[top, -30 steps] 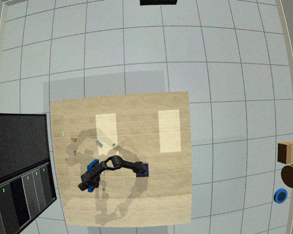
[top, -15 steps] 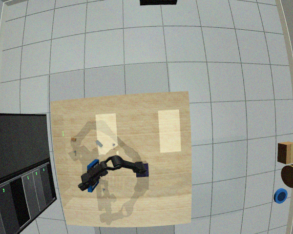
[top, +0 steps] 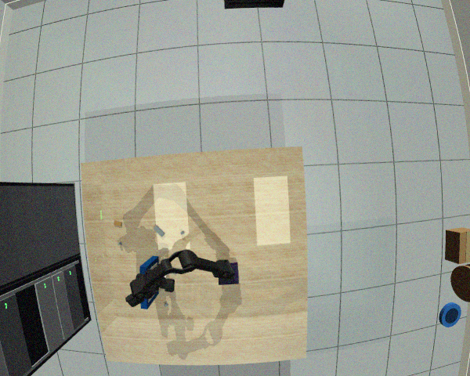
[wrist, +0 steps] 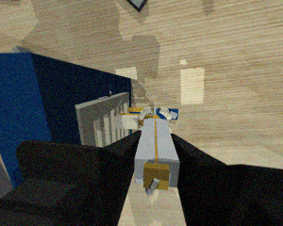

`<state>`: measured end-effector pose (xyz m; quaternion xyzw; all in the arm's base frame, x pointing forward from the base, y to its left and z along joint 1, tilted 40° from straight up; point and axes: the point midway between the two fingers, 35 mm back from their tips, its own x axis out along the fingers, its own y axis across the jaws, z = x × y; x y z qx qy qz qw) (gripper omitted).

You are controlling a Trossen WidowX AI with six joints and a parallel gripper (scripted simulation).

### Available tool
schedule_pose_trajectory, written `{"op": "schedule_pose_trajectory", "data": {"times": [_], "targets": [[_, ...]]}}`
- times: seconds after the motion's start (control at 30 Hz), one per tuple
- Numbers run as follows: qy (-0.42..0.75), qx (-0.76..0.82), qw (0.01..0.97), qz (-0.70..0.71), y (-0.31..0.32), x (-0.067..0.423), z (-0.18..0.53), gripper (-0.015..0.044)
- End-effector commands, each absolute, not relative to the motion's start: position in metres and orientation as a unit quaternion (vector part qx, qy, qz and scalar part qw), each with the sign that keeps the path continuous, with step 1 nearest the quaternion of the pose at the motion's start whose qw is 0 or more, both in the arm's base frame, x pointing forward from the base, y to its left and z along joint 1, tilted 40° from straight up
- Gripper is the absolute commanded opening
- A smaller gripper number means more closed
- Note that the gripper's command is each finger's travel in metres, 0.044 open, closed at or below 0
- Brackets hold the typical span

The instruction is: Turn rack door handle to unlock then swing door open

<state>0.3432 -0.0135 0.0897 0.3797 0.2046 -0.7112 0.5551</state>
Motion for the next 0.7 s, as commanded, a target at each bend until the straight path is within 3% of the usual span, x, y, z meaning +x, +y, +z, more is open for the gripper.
{"op": "schedule_pose_trajectory", "data": {"times": [0.0, 0.63, 0.67], "targets": [[0.124, 0.442, 0.508, -0.729, -0.0140, 0.3439, 0.0880, 0.0027], [0.098, 0.460, 0.491, -0.733, -0.0140, 0.3439, 0.0880, 0.0027], [0.098, 0.460, 0.491, -0.733, -0.0140, 0.3439, 0.0880, 0.0053]]}}
